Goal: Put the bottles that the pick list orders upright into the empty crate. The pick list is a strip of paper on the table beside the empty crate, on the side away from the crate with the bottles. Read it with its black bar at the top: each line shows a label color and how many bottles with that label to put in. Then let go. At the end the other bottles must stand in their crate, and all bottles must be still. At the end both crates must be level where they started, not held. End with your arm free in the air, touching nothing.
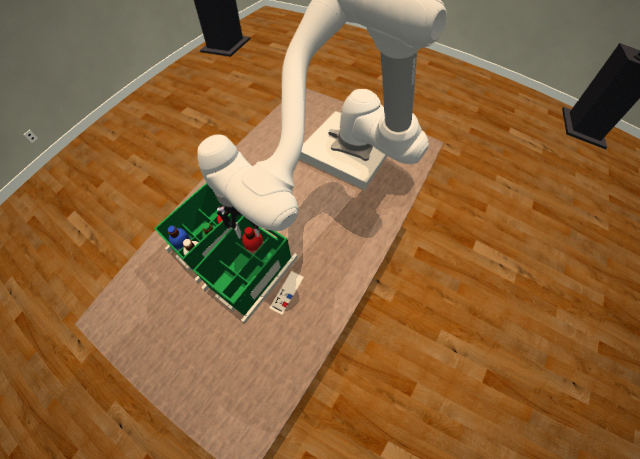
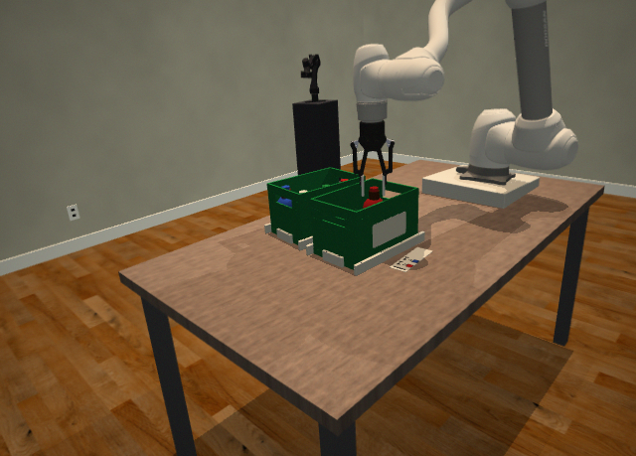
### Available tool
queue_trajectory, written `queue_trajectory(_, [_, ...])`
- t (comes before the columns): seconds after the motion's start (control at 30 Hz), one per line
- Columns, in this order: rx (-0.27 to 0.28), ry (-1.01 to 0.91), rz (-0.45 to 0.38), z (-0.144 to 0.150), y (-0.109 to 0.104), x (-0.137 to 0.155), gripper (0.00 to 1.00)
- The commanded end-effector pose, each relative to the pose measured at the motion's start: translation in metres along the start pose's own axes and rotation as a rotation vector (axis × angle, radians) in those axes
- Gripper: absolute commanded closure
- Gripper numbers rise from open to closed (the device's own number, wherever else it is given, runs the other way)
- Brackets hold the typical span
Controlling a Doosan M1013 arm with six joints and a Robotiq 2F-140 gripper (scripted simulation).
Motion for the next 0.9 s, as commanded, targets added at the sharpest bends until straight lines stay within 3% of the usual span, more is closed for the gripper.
queue_trajectory(0.0, [0.0,0.0,0.0,0.0,0.0,0.0,0.62])
queue_trajectory(0.43, [0.0,0.0,0.0,0.0,0.0,0.0,0.62])
queue_trajectory(0.87, [0.0,0.0,0.0,0.0,-0.035,0.0,0.62])
Point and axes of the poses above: the point where the finger pads meet when closed, its own y axis out along the fingers, its own z axis across the jaws, x = y × z, the point moved 1 cm from there along -y, back along the fingers, and after that the axes turned 8 degrees about y, right-handed, at the moved point
